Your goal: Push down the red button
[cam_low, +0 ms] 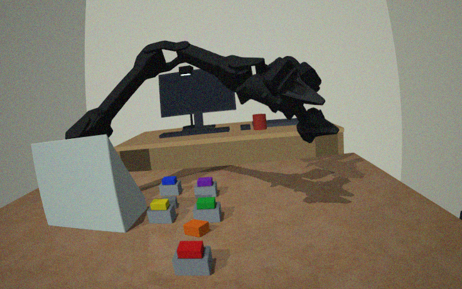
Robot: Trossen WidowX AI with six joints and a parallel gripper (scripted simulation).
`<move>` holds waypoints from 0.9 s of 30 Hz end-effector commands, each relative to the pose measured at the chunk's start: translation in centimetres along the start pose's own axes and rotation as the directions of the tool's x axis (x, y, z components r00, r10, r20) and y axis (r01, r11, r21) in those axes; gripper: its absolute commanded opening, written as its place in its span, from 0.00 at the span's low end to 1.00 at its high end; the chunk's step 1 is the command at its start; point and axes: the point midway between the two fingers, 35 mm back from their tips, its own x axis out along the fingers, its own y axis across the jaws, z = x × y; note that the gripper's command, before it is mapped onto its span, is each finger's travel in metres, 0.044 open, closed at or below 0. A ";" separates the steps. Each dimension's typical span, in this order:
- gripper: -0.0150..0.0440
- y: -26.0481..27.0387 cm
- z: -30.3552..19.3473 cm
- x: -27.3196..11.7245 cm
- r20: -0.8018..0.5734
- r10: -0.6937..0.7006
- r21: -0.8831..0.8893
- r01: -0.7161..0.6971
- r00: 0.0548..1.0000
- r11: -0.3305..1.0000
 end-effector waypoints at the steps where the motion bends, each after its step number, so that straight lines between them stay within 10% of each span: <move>1: 0.93 -5.0 -4.2 3.5 -0.262 0.007 -0.166 -0.052 0.965 0.985; 13: 0.93 -15.2 -16.2 4.8 -0.751 0.285 -0.085 -0.515 0.596 0.853; 20: 0.93 -19.0 -20.6 2.0 -0.713 0.623 0.222 -0.739 0.322 0.636; 27: 0.93 -19.3 -20.7 1.8 -0.698 0.647 0.242 -0.749 0.307 0.616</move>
